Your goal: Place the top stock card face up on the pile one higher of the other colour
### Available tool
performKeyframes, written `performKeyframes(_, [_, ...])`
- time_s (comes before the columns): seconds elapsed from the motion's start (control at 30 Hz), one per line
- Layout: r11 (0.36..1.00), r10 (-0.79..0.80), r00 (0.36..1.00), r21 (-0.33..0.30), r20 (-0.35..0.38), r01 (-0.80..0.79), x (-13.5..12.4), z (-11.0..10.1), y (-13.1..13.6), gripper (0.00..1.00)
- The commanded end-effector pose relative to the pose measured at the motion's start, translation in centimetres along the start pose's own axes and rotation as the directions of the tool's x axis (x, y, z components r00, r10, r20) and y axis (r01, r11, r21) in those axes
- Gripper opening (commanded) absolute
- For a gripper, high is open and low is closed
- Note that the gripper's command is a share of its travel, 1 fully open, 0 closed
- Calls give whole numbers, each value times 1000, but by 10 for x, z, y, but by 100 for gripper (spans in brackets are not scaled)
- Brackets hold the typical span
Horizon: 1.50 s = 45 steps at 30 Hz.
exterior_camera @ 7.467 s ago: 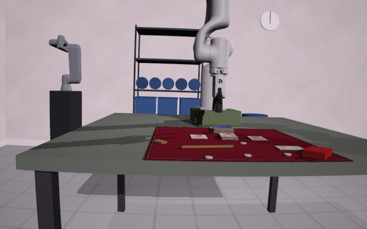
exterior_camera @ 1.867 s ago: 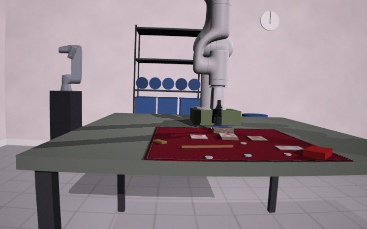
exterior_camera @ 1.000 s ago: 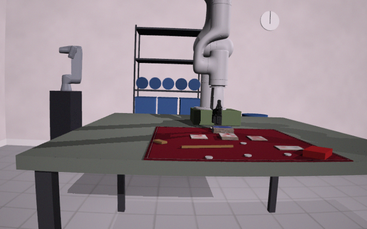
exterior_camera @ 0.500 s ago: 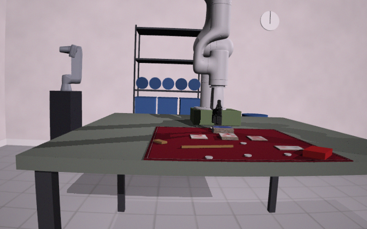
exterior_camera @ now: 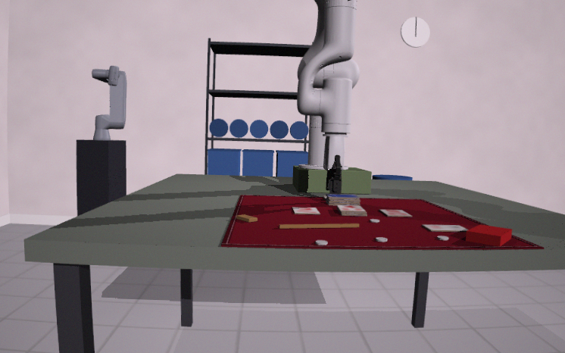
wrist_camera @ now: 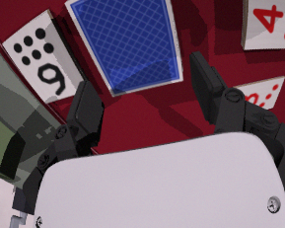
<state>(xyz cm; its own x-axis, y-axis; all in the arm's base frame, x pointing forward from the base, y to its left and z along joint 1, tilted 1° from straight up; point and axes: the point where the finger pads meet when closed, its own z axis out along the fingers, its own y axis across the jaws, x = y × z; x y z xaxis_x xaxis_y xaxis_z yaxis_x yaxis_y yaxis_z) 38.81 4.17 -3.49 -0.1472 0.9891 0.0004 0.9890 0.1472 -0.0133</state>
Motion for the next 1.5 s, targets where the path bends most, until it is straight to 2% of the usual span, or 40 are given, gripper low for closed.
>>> performKeyframes(0.0, [1000,0,1000,-1,0,0,0,2,1,86])
performKeyframes(1.47, [1000,0,1000,-1,0,0,0,9,1,86])
